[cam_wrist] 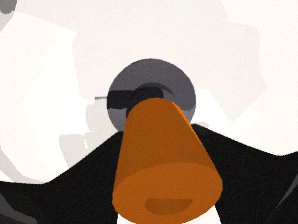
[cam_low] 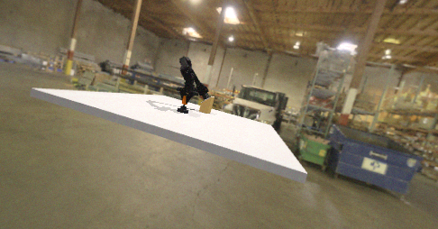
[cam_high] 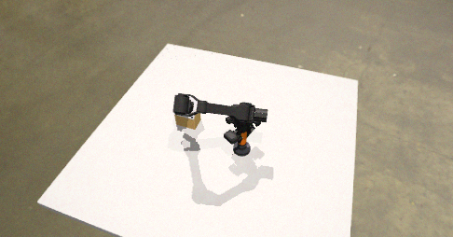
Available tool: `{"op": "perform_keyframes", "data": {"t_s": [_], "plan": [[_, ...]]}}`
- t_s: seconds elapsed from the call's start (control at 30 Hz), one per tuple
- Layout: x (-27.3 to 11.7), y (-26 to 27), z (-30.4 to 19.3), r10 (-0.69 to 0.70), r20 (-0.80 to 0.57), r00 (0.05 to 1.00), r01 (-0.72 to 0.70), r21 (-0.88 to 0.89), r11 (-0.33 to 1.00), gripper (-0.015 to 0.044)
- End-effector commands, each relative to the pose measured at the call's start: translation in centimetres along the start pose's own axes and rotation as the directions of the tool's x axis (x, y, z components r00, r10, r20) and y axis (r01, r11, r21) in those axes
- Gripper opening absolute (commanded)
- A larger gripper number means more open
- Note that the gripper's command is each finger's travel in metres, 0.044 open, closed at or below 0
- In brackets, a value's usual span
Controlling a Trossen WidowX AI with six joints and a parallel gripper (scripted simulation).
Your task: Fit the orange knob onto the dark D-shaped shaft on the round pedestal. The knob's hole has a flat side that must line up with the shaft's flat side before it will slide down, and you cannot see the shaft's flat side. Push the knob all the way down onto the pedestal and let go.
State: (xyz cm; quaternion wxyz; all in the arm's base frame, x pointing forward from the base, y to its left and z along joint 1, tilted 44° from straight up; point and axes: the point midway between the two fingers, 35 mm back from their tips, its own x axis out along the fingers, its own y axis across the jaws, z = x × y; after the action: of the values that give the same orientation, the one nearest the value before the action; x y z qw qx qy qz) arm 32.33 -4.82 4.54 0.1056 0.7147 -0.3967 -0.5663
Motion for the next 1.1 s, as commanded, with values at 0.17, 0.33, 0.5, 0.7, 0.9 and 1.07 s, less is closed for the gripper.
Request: {"op": "perform_keyframes", "data": {"t_s": [0.17,0.33,0.5,0.7,0.9,1.07], "plan": [[0.06,0.02,-0.02,0.001,-0.002,1.000,-0.001,-0.002,1.000,0.0000],[-0.23,0.03,0.00,0.001,-0.002,1.000,-0.001,-0.002,1.000,0.0000],[-0.38,0.04,-0.05,0.000,-0.002,1.000,-0.001,-0.027,1.000,0.0000],[-0.16,0.01,0.05,0.001,-0.002,1.000,-0.001,-0.207,0.978,0.0000],[-0.01,-0.01,-0.04,0.001,-0.002,1.000,-0.001,-0.210,0.978,0.0000],[0.02,0.00,-0.05,0.001,-0.002,1.000,-0.001,-0.210,0.978,0.0000]]}}
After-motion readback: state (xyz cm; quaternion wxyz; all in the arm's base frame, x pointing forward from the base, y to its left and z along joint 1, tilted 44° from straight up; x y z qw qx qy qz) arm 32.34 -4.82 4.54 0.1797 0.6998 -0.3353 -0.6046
